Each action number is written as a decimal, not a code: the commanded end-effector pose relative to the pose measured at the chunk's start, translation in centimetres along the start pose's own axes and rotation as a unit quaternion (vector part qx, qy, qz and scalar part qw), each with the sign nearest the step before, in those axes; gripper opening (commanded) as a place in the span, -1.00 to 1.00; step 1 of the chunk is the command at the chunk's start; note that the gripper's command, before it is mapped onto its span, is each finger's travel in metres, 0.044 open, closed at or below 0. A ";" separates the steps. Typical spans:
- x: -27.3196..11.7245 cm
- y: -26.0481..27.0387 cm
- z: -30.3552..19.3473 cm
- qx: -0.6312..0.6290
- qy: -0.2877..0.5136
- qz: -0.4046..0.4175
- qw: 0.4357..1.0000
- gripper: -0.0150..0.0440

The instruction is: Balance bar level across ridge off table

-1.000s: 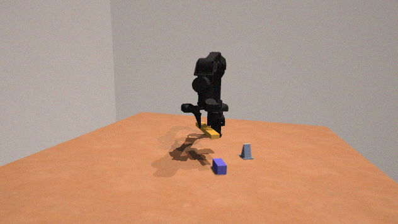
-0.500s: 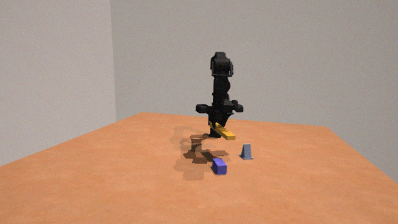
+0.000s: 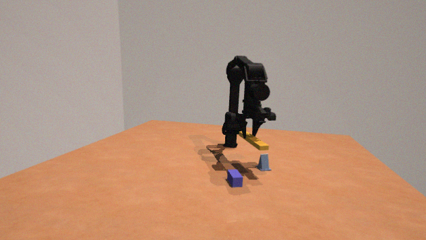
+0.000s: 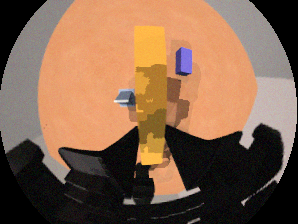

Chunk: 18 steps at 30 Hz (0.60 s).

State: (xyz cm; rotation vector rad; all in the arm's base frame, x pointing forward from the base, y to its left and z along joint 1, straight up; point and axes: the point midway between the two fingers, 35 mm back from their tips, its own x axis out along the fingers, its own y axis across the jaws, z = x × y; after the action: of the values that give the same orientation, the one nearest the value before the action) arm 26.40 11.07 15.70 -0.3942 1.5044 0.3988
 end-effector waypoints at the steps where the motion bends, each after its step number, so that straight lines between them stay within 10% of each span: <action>1: 0.0 1.4 0.0 0.005 0.001 0.001 1.000 -0.49; 18: 0.5 5.4 0.0 0.011 0.001 0.003 1.000 -0.49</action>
State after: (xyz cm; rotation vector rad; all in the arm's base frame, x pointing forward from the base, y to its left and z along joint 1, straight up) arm 23.84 15.61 15.50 -0.3791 1.5105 0.3884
